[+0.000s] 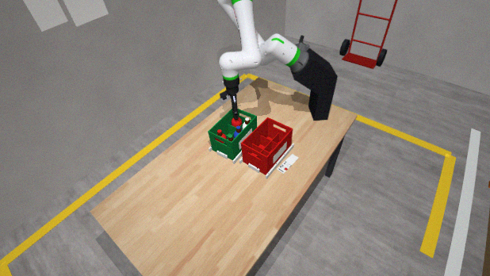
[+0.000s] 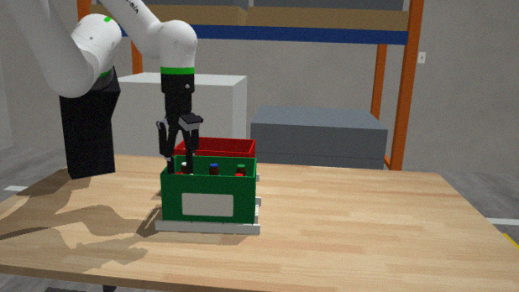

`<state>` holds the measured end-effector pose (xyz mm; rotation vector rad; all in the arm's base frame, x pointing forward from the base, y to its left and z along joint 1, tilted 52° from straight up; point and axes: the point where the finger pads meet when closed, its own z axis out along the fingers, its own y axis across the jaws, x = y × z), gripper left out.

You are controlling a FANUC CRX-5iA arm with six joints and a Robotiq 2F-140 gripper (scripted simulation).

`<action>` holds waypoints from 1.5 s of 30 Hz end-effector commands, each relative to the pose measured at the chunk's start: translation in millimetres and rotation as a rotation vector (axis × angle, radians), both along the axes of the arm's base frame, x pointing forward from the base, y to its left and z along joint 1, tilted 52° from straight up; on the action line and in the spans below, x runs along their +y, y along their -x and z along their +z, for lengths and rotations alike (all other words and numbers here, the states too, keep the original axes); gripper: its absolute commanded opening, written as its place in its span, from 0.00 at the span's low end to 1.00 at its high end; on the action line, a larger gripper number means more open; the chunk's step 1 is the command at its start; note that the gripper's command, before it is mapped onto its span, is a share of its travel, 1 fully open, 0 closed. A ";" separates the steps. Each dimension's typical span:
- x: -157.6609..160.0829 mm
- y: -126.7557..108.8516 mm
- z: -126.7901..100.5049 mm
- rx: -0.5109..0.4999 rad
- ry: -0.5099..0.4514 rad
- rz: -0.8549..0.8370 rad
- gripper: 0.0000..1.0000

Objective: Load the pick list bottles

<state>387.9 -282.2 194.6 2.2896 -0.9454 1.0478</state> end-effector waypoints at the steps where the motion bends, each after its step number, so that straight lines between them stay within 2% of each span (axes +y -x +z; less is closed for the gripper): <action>1: -1.3 -1.3 -0.8 -0.001 0.001 0.000 0.44; 25: -11.0 -8.6 -10.1 -0.001 0.001 0.000 0.44; 26: -9.7 -7.6 -8.9 -0.001 0.001 0.000 0.10; 45: -9.6 -7.5 -8.9 -0.001 0.001 0.000 0.10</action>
